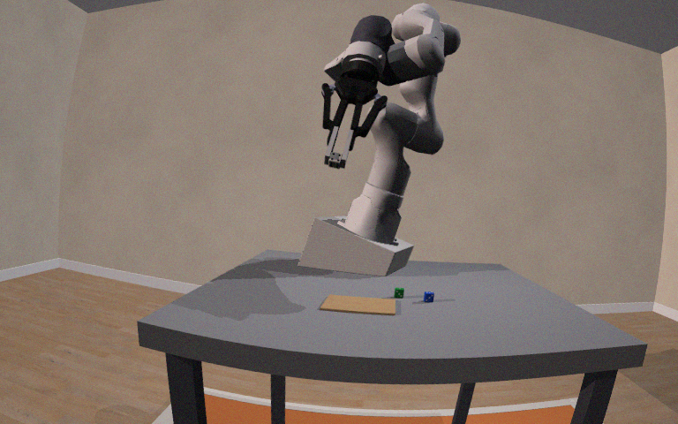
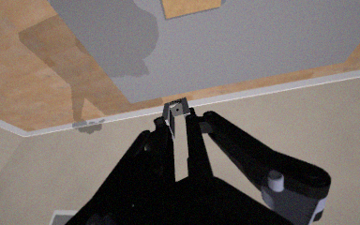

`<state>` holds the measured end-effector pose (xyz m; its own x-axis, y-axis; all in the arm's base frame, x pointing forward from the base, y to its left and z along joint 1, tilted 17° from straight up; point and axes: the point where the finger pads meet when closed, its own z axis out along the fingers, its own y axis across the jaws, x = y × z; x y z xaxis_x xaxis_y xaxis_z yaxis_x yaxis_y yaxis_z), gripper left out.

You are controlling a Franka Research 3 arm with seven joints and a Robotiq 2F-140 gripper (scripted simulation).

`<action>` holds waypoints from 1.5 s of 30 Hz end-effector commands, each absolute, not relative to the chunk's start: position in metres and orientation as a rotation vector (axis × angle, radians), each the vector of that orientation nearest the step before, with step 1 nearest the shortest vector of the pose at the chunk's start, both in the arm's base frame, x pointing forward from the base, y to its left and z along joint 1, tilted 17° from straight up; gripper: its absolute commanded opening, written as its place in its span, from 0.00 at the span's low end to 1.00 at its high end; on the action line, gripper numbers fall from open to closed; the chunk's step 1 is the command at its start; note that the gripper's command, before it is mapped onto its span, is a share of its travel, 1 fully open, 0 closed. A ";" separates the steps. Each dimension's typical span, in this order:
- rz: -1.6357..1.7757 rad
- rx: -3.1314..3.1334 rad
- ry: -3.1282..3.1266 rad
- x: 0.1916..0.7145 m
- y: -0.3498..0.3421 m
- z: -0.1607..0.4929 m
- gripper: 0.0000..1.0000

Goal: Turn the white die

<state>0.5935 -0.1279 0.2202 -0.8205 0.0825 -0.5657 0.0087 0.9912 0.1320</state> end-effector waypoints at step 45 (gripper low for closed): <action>0.279 0.195 1.955 0.492 -0.021 0.059 0.09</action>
<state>0.4937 -0.0135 0.0551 -0.4072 0.2883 -0.8667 -0.0042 0.9483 0.3174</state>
